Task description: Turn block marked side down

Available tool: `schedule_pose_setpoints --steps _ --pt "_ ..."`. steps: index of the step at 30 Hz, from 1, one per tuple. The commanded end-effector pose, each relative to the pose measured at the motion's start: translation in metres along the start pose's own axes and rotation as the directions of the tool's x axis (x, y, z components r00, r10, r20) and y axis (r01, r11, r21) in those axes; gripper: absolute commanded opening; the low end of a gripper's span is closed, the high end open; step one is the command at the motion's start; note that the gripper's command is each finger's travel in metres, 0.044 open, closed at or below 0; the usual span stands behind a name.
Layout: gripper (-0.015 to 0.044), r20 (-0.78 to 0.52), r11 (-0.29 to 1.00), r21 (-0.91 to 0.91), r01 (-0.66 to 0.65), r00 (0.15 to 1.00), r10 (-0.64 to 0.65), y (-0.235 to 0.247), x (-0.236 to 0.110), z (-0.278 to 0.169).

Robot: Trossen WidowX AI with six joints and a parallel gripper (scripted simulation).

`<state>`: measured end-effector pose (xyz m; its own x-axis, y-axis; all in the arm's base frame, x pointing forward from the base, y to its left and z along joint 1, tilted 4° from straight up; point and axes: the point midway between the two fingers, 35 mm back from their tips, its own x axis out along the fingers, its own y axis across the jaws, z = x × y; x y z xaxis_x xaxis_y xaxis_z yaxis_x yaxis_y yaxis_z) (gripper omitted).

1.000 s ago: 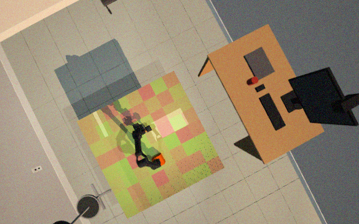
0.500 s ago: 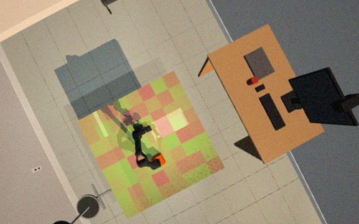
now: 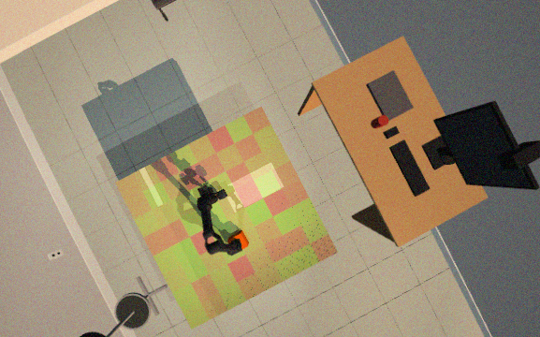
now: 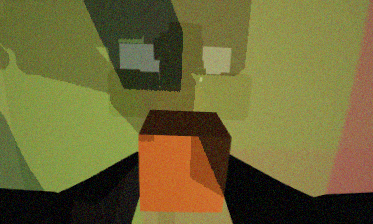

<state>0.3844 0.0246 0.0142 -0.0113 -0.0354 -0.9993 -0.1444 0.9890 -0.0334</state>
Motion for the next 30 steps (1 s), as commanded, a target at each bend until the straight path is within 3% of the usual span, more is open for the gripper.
schedule_pose_setpoints --steps 1,30 --pt "0.0 0.01 1.0 0.001 0.002 1.0 -0.002 0.0 -0.003 0.0" --pt "0.0 0.422 1.0 0.001 0.001 0.907 -0.001 0.0 0.007 -0.001"
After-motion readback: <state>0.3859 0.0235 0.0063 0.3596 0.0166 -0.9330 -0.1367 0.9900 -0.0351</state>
